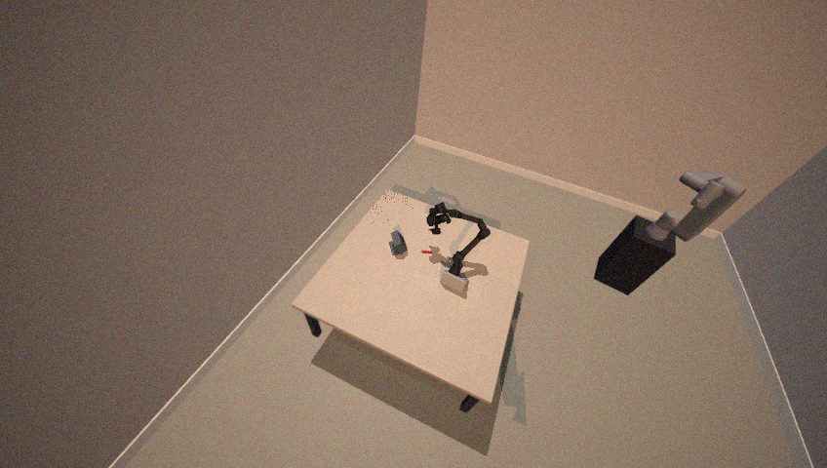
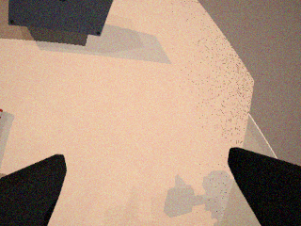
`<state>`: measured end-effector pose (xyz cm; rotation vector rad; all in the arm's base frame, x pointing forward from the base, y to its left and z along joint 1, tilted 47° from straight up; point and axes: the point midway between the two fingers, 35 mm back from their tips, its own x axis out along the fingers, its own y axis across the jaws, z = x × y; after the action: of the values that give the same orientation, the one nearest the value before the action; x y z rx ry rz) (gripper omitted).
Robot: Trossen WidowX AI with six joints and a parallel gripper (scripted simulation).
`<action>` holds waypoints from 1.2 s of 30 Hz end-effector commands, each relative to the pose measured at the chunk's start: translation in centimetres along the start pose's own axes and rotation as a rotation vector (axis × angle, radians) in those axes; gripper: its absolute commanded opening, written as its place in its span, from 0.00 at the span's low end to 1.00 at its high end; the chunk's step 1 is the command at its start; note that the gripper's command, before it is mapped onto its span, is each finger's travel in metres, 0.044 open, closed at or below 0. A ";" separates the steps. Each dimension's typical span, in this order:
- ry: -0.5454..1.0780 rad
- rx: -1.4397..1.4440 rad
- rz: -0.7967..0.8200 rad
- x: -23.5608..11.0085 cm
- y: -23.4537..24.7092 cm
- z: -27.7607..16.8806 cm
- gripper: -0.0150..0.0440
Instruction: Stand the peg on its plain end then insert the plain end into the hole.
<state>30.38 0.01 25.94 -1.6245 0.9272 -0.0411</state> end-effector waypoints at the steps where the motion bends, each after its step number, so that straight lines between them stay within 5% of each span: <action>1: 0.035 0.060 0.106 1.6 2.1 1.2 1.00; 22: 0.467 0.348 0.486 6.0 12.8 3.2 1.00; 36: 0.471 0.350 0.489 6.9 13.4 3.0 1.00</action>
<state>29.35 -0.81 11.13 -1.0473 1.5560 -0.2429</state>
